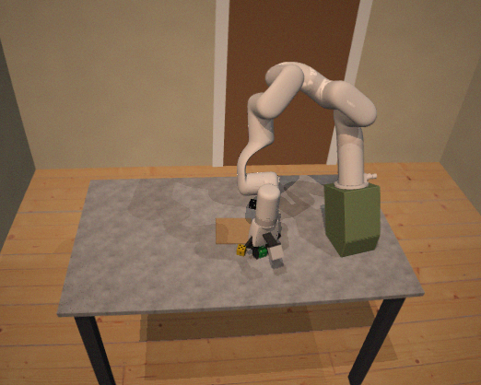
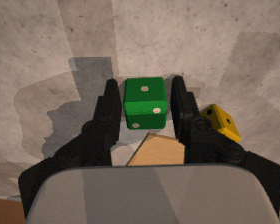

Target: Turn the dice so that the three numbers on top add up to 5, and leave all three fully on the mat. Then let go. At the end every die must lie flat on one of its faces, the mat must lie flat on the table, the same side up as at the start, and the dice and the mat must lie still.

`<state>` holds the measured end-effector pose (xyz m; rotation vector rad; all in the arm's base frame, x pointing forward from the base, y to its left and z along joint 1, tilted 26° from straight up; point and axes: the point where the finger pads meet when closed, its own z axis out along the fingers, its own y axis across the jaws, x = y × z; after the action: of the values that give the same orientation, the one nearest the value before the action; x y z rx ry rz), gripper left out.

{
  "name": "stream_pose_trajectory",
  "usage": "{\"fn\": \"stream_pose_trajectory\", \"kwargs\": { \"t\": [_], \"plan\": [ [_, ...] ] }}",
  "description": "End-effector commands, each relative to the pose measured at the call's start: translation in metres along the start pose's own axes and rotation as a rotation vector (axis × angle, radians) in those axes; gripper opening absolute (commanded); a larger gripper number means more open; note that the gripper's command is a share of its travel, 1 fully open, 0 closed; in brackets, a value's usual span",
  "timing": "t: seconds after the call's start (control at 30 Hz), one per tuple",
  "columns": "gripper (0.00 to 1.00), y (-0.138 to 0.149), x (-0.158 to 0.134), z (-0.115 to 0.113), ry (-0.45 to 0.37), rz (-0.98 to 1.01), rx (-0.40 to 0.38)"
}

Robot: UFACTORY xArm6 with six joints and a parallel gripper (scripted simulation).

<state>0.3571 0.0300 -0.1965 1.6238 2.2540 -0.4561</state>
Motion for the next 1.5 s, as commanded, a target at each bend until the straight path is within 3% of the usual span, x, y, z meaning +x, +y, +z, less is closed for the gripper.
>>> {"fn": "stream_pose_trajectory", "kwargs": {
  "t": [0.0,1.03,1.07,1.47],
  "plan": [
    [0.47,0.0012,0.0,-0.0007,0.0,0.0,-0.002],
    [0.47,0.0012,0.0,-0.0007,0.0,0.0,-0.002],
    [0.27,0.0012,0.0,-0.0007,0.0,0.0,-0.002],
    [0.27,0.0012,0.0,-0.0007,0.0,0.0,-0.002]
  ]
}}
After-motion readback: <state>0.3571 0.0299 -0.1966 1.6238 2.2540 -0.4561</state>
